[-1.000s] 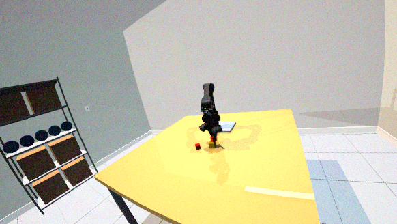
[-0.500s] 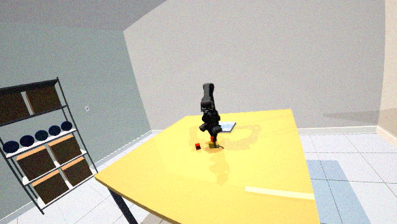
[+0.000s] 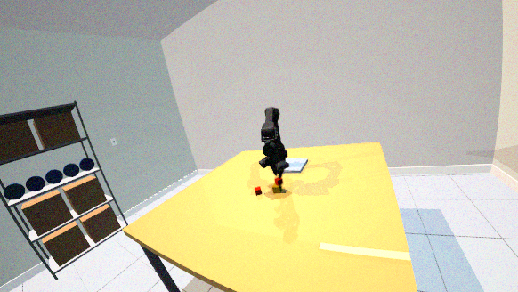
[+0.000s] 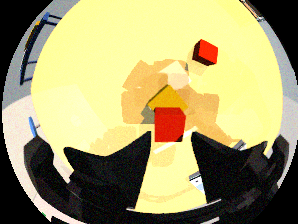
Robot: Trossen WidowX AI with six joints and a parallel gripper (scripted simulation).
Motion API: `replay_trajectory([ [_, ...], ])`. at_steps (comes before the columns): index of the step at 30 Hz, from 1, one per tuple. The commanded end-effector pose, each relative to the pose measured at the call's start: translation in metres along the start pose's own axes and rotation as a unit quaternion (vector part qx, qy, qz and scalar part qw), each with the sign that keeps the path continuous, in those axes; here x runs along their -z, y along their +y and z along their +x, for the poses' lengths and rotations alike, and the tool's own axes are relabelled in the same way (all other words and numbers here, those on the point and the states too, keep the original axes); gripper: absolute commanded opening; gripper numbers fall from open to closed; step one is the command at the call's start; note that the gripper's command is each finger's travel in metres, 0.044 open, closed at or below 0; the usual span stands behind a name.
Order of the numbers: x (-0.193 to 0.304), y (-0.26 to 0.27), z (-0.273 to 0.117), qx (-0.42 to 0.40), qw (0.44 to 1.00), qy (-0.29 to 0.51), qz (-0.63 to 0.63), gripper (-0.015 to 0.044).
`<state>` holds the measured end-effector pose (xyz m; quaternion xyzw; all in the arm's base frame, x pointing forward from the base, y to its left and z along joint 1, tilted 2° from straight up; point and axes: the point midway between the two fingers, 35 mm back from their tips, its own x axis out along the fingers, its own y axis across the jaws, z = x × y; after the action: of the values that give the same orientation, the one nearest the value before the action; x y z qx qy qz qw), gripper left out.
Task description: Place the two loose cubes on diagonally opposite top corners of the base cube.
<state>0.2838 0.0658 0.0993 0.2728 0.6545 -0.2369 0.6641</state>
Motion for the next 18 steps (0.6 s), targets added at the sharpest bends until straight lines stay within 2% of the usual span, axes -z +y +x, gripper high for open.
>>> replay_trajectory([
  [1,-0.001,0.001,-0.008,-0.002,1.000,-0.002,-0.002,0.0205],
  [5,-0.001,0.001,-0.010,-0.002,1.000,-0.002,-0.002,0.0205],
  [7,-0.003,0.000,-0.008,-0.001,1.000,-0.001,-0.013,0.0258],
  [8,-0.006,-0.001,-0.009,-0.001,1.000,-0.001,-0.030,0.0265],
  [18,-0.042,-0.016,-0.021,0.000,0.972,-0.003,-0.236,0.0265],
])
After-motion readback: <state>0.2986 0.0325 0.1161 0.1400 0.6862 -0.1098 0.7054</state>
